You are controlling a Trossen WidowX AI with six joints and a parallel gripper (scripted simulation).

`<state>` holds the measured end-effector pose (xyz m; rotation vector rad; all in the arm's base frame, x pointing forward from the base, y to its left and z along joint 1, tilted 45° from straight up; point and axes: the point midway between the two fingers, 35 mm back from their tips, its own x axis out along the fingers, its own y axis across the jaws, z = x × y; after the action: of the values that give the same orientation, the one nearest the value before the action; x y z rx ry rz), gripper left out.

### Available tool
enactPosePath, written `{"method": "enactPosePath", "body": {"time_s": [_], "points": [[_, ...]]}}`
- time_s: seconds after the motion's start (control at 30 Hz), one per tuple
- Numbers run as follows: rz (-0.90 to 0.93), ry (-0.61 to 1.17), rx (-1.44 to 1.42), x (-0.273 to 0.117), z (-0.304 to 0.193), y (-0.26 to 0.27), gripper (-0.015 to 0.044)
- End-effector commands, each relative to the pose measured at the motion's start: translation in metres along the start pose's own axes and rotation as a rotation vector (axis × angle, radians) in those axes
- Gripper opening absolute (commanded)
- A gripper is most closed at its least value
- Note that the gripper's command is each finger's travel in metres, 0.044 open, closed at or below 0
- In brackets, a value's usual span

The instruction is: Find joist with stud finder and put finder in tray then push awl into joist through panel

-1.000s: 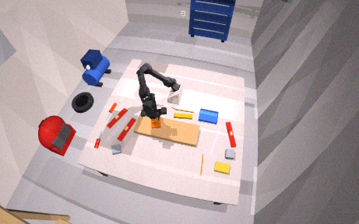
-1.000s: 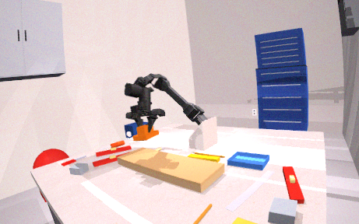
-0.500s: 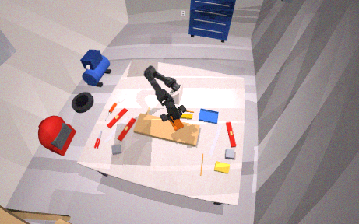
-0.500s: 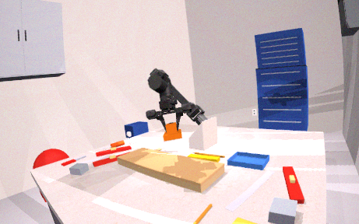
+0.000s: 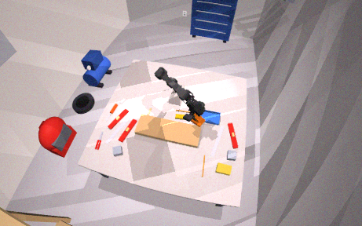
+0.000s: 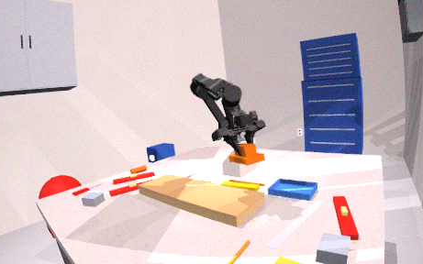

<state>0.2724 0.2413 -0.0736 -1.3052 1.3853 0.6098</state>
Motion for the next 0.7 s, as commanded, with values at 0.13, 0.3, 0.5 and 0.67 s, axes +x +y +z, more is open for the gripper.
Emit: {"method": "enactPosePath", "body": {"time_s": [0.13,0.3,0.5,0.67], "points": [[0.055,0.019,-0.197,0.023,0.021,0.077,0.0000],[0.083,0.046,-0.305,0.039,0.022,0.121,0.0000],[0.111,0.087,-0.431,0.060,0.014,0.171,0.0000],[0.121,0.106,-0.482,0.069,0.009,0.190,0.0000]]}}
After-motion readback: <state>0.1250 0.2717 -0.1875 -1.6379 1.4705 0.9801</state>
